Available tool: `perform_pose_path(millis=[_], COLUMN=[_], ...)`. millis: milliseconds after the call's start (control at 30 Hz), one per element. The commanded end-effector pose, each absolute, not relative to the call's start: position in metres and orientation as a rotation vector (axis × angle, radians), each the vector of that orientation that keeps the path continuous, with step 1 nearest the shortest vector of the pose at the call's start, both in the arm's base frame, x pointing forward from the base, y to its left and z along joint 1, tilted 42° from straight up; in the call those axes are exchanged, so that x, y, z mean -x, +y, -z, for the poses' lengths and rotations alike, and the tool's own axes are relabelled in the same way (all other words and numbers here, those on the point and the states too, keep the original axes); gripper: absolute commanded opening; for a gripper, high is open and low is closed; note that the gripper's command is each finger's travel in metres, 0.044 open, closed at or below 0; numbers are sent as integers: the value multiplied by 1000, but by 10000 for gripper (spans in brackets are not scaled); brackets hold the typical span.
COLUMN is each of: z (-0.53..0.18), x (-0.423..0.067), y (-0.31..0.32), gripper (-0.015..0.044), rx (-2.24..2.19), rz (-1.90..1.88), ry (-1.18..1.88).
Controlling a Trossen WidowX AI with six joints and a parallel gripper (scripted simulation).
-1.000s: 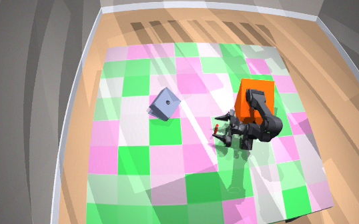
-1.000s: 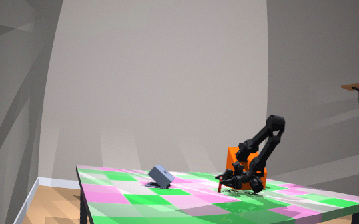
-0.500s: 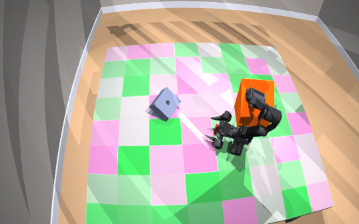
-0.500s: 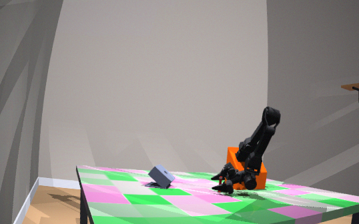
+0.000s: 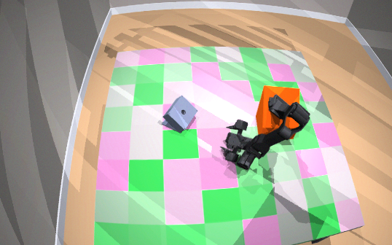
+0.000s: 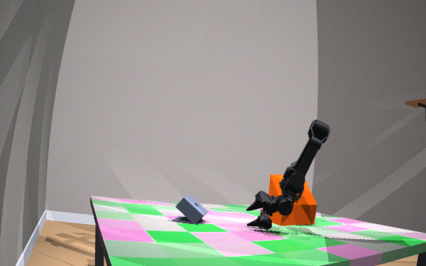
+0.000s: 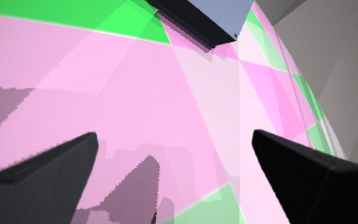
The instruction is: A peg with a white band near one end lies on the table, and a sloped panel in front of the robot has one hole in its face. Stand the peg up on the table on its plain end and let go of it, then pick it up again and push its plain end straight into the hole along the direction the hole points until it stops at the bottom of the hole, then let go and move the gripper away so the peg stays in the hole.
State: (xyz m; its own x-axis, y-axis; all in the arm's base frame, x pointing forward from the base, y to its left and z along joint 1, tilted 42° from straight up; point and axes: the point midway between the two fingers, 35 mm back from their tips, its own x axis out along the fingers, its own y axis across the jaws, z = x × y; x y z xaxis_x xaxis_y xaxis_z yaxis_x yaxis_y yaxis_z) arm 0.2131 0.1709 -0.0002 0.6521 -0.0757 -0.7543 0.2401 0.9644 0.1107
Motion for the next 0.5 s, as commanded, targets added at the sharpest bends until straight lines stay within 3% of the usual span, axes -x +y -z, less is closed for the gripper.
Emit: perform_pose_path(millis=[0, 467], z=[0, 1], x=[-215, -204], y=[165, 133], gripper=[440, 440], rx=[-169, -171], rz=[157, 7], ry=[937, 1349])
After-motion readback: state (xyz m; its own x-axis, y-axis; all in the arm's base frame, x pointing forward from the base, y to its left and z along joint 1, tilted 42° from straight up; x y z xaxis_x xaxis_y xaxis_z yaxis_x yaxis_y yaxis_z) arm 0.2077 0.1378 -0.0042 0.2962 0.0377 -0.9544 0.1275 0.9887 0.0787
